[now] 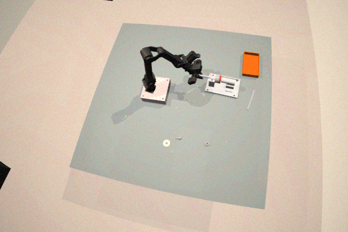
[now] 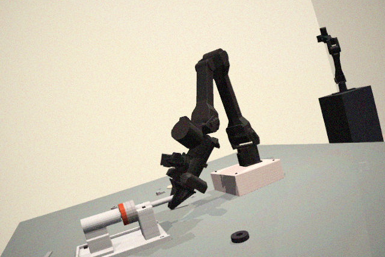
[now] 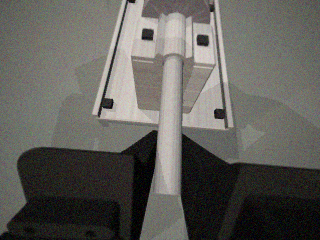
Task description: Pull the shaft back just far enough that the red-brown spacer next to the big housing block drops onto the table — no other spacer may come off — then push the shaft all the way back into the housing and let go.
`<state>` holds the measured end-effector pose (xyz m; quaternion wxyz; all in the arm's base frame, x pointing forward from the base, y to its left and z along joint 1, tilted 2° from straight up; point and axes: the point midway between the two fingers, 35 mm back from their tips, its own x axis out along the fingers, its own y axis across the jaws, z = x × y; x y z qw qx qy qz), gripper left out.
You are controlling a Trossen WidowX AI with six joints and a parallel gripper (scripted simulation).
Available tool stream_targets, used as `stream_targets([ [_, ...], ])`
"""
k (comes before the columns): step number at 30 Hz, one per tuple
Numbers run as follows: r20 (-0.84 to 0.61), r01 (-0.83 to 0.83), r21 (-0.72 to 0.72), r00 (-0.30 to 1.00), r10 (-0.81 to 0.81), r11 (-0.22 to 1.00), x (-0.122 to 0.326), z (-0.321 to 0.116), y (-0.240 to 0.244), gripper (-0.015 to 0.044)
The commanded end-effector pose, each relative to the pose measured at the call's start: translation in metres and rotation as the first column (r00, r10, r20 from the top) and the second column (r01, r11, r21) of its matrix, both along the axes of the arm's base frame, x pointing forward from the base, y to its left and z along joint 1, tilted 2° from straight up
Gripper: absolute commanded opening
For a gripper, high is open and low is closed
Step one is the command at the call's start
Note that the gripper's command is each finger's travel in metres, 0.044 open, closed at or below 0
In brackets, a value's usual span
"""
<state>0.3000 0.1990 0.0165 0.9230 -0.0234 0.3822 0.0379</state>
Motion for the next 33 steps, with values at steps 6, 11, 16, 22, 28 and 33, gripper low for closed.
stream_targets([
  [6, 0.0, 0.002, 0.002, 1.0, -0.002, 1.0, -0.0014, 0.0001, -0.0003, 0.0],
  [11, 0.0, 0.002, 0.002, 1.0, -0.002, 1.0, -0.002, 0.0, -0.0004, 0.0],
  [16, 0.0, 0.002, 0.002, 1.0, -0.002, 1.0, -0.0025, 0.0, -0.0004, 0.0],
  [22, 0.0, 0.002, 0.002, 1.0, -0.002, 1.0, -0.0032, 0.0, -0.0005, 0.0],
  [28, 0.0, 0.002, 0.002, 1.0, -0.002, 1.0, -0.0039, 0.0, -0.0005, 0.0],
  [33, 0.0, 0.002, 0.002, 1.0, -0.002, 1.0, -0.0045, 0.0, -0.0006, 0.0],
])
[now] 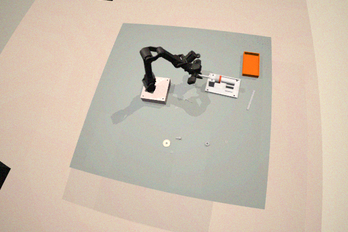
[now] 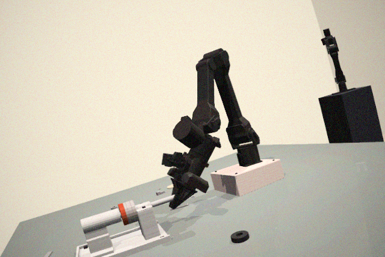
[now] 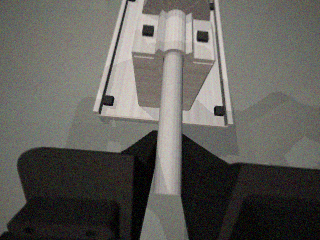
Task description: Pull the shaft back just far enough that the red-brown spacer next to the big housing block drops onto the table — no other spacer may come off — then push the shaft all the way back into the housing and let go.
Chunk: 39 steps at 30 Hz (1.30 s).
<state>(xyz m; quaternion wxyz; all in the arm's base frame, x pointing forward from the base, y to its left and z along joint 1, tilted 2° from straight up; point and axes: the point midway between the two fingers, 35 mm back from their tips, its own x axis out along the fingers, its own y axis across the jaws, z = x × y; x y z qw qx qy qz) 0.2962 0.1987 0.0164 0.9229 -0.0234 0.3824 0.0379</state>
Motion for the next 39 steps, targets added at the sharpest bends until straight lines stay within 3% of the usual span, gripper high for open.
stream_targets([
  [1, 0.0, 0.002, 0.002, 1.0, -0.002, 1.0, -0.0008, 0.0001, -0.0003, 0.0],
  [39, 0.0, 0.002, 0.002, 1.0, -0.002, 1.0, -0.0051, 0.0, -0.0006, 0.0],
])
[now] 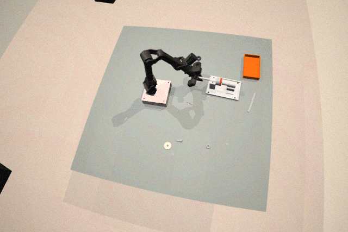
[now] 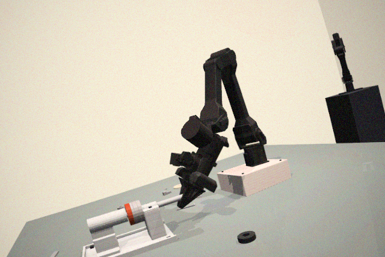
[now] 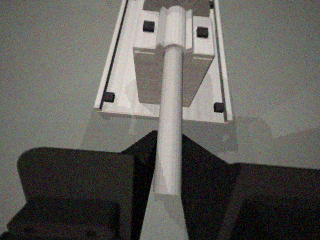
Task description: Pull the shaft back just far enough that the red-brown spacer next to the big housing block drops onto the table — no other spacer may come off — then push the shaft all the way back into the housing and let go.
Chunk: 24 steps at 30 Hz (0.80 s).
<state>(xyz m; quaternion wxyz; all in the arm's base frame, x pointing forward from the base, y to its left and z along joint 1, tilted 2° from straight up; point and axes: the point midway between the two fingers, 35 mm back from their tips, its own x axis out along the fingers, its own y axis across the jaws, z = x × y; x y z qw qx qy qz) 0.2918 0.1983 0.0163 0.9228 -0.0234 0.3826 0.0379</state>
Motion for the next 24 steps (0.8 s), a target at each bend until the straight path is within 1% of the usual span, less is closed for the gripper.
stream_targets([
  [1, 0.0, 0.002, 0.002, 1.0, -0.002, 1.0, -0.0008, 0.0001, -0.0003, 0.0],
  [24, 0.0, 0.002, 0.002, 1.0, -0.002, 1.0, -0.0034, 0.0, -0.0005, 0.0],
])
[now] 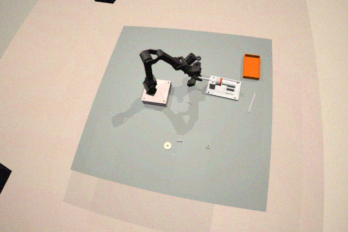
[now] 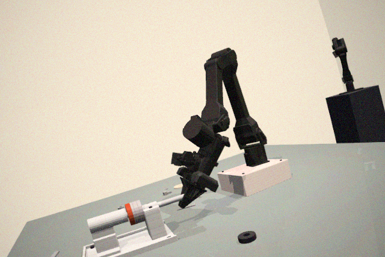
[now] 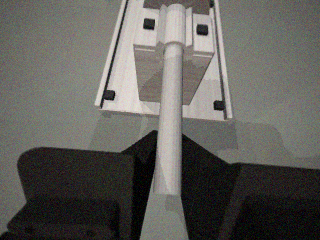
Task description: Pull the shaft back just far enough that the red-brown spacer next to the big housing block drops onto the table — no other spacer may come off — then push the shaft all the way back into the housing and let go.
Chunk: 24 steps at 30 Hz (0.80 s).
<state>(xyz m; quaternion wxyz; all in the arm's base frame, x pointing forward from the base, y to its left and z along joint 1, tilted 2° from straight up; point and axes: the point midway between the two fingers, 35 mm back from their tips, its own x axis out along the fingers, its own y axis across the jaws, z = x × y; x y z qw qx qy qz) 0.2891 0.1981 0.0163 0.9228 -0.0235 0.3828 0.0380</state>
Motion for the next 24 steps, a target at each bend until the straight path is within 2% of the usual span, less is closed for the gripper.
stream_targets([
  [1, 0.0, 0.002, 0.002, 1.0, -0.002, 1.0, -0.0008, 0.0001, -0.0003, 0.0],
  [24, 0.0, 0.002, 0.002, 1.0, -0.002, 1.0, -0.0034, 0.0001, -0.0005, 0.0],
])
